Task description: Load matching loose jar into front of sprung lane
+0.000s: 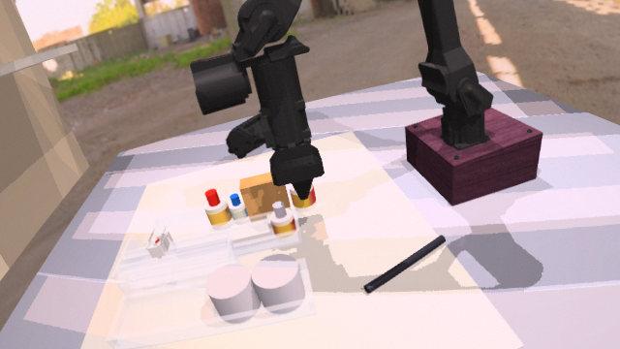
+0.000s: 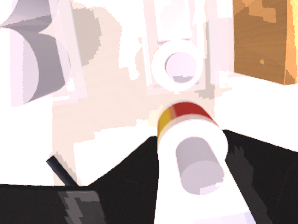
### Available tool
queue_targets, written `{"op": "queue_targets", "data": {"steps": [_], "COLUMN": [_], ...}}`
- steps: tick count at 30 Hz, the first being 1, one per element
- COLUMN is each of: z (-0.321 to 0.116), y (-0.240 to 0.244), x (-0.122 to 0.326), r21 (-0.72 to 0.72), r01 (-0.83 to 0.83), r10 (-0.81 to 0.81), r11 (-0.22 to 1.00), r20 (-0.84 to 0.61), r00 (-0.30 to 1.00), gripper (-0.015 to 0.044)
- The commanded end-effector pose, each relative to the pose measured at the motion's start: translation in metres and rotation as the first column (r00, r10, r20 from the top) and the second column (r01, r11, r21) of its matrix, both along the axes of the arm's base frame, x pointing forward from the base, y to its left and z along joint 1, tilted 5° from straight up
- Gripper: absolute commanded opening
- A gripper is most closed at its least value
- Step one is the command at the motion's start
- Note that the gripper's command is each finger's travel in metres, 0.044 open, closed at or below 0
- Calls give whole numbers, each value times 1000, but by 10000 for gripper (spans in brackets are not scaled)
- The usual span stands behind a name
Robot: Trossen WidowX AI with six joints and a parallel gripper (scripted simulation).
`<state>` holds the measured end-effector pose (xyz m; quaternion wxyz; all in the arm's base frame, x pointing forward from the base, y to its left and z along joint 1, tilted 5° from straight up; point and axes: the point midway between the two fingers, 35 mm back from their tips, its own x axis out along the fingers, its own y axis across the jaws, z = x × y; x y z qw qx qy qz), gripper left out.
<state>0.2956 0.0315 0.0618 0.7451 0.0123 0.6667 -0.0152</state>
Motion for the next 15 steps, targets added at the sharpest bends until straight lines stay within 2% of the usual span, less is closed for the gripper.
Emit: {"op": "queue_targets", "data": {"steps": [1, 6, 15], "z": [-7, -24, -24], "y": [0, 0, 0], "x": [0, 1, 2], "r21": [4, 4, 4], "r01": [-8, -8, -8], "r10": [8, 8, 8], "r11": [1000, 1000, 1000], "r20": [-2, -2, -2], "r00": [1000, 1000, 1000], "gripper": [0, 0, 0]}}
